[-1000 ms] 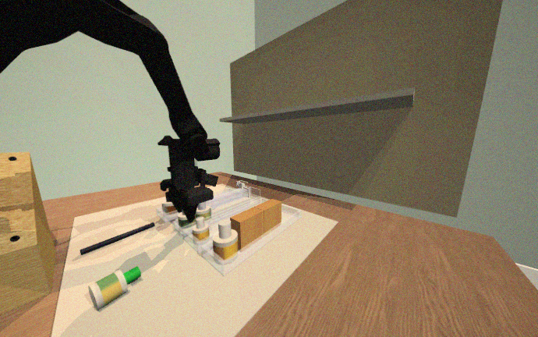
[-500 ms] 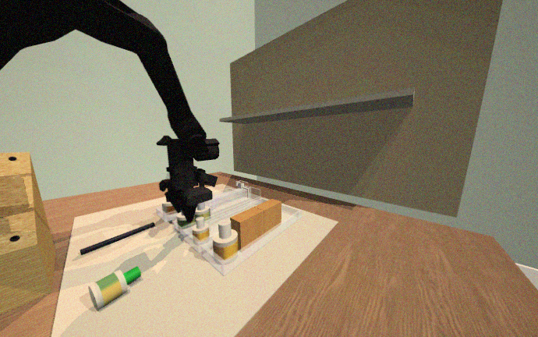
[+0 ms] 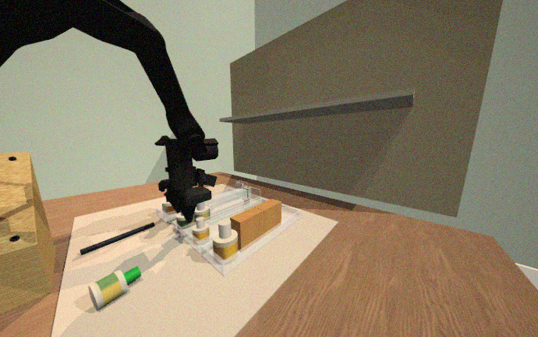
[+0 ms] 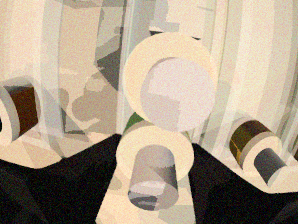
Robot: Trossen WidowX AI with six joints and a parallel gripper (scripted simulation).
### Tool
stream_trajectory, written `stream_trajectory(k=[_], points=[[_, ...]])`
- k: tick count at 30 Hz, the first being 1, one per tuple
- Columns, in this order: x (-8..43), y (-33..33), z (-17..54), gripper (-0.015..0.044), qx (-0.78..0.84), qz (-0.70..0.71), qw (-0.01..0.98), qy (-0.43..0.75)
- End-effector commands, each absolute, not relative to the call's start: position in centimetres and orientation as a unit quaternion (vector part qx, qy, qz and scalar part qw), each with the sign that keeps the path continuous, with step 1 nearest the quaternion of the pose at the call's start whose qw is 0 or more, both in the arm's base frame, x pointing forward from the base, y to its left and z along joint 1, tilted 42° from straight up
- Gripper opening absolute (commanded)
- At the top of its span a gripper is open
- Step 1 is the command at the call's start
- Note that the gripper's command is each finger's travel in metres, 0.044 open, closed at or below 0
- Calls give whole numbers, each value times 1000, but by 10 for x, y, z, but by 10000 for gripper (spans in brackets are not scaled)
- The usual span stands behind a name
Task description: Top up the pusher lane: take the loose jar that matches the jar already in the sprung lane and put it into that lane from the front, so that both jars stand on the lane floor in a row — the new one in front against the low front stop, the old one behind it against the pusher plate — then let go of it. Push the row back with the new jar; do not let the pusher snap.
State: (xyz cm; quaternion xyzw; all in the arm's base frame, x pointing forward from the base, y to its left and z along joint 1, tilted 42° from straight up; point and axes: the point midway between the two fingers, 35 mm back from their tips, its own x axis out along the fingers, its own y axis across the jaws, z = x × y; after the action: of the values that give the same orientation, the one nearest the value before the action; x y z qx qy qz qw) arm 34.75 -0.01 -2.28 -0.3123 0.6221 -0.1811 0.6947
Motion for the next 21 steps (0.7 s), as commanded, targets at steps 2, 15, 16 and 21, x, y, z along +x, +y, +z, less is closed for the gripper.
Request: stream_trajectory(k=[2, 15, 16, 21], points=[[347, 0, -23, 0, -311, -184, 696, 621], [347, 0, -23, 210, -311, -184, 696, 621], [347, 0, -23, 236, -311, -184, 696, 621], [347, 0, -22, 308, -311, -184, 696, 621]])
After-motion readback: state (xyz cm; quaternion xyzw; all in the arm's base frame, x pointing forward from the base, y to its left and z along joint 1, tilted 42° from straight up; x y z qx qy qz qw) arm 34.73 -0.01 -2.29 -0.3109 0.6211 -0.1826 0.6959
